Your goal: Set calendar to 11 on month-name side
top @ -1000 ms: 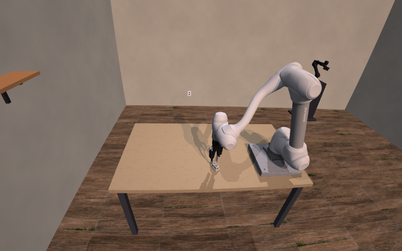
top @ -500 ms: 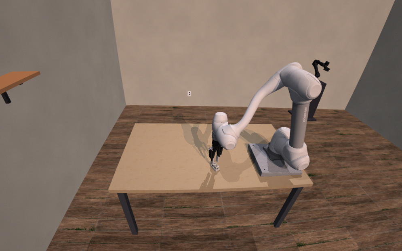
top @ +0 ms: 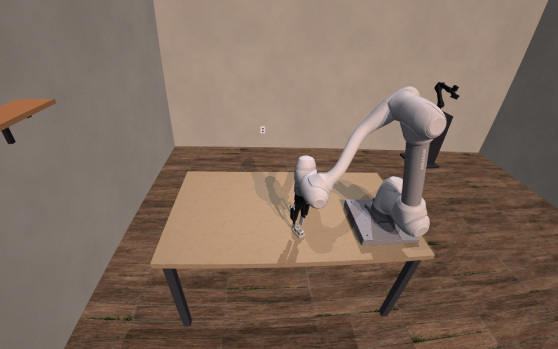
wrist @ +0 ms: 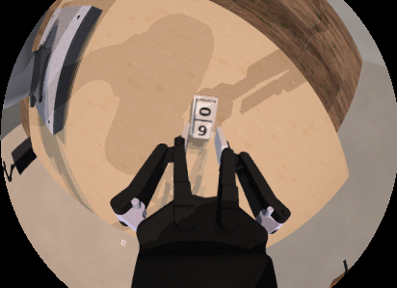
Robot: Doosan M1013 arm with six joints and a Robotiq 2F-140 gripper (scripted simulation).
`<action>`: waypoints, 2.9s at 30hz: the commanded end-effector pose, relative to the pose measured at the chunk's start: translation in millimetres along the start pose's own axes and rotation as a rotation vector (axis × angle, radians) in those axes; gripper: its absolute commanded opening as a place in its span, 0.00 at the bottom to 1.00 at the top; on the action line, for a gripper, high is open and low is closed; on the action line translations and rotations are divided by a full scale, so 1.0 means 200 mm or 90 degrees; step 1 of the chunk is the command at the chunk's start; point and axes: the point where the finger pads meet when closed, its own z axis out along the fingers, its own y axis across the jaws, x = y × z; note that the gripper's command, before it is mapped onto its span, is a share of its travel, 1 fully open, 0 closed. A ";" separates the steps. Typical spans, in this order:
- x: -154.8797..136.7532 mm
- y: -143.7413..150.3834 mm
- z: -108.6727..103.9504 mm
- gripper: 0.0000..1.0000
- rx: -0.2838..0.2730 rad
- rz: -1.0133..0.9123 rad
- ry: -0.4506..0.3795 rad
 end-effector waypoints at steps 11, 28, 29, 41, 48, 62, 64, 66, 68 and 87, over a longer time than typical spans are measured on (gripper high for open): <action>0.00 0.00 0.07 0.35 0.000 0.000 0.000; 0.00 0.00 0.14 0.35 0.000 0.000 0.000; 0.00 0.00 0.14 0.35 0.000 0.000 0.000; 0.00 0.00 0.14 0.35 0.000 0.000 0.000; 0.00 0.00 0.14 0.35 0.000 0.000 0.000; 0.00 0.00 0.14 0.35 0.000 0.000 0.000; 0.00 0.00 0.14 0.24 0.000 0.000 0.000; 0.00 0.00 0.14 0.24 0.000 0.000 0.000; 0.00 0.00 0.14 0.24 0.000 0.000 0.000; 0.00 0.00 0.14 0.24 0.000 0.000 0.000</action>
